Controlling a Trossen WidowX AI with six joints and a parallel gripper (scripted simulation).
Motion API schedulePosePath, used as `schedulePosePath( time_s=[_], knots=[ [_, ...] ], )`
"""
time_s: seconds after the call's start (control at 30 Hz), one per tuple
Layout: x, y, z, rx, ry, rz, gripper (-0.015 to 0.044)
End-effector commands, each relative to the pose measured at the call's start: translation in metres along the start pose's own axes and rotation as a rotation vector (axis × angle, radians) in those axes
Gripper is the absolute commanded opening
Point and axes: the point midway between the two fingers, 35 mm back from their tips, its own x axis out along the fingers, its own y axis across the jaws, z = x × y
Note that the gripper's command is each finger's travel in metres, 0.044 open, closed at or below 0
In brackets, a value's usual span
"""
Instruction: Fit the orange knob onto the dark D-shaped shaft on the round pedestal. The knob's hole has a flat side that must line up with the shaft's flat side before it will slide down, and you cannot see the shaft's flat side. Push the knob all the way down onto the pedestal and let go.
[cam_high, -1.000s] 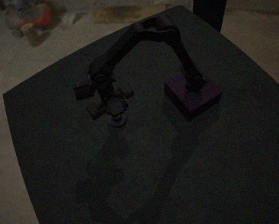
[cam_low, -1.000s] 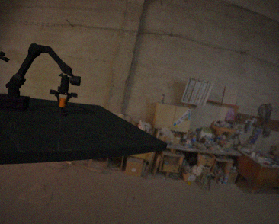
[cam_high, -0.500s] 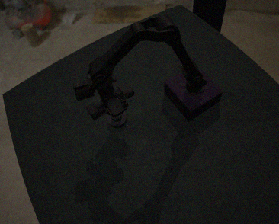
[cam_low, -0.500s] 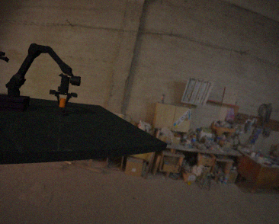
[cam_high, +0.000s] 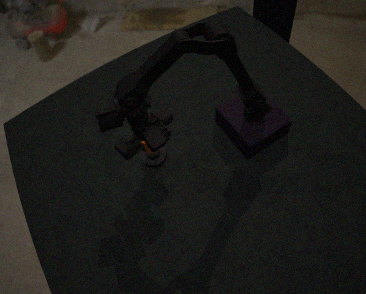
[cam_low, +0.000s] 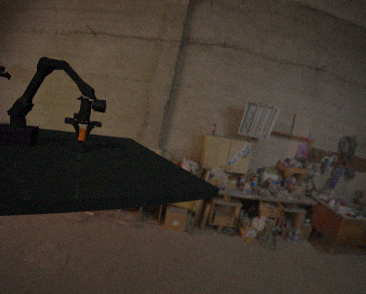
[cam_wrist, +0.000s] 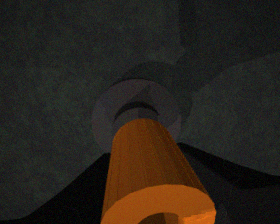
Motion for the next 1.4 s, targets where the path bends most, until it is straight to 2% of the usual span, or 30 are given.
schedulePosePath(
  time_s=[0.0,0.9,1.13,1.37],
  knots=[
    [0.0012,-0.0007,-0.0011,-0.023,0.006,-0.002,0.0000],
    [-0.0022,0.0022,0.0007,-0.023,0.006,-0.002,0.0000],
    [-0.0018,0.0006,-0.0003,-0.222,0.006,-0.001,0.0000],
    [-0.0019,-0.0028,-0.0023,-0.232,0.006,-0.002,0.0000]
  ],
)
